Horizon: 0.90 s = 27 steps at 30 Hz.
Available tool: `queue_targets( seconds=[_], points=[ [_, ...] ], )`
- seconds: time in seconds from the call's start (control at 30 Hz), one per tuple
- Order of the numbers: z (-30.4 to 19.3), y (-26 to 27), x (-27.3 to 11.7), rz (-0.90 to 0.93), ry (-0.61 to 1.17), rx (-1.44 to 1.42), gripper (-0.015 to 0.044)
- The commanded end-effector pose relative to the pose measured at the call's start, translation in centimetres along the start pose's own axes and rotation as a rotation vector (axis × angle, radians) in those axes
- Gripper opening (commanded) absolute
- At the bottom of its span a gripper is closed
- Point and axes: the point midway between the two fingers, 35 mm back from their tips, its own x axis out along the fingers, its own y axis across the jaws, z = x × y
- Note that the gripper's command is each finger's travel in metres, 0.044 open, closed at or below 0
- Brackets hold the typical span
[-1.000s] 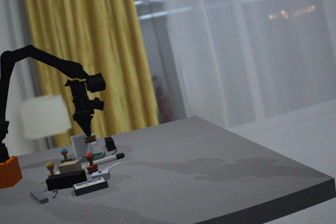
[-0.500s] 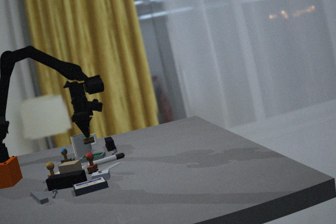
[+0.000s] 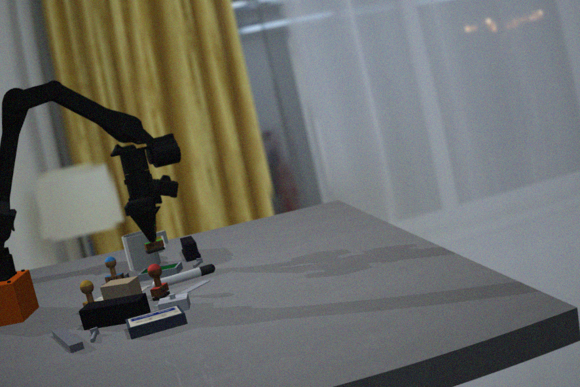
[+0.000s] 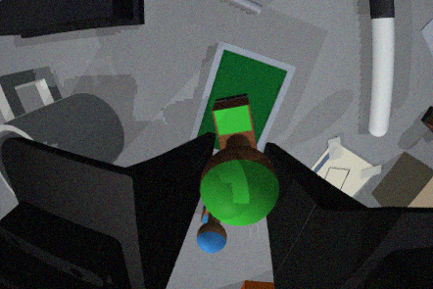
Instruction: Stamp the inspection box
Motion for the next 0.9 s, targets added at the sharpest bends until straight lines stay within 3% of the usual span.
queue_targets(
  seconds=[0.0,0.87],
  points=[
    [0.0,-0.1,0.3,-0.005,-0.001,0.002,0.0000],
    [0.0,-0.1,2.0,-0.006,-0.002,0.001,0.0000]
  ],
)
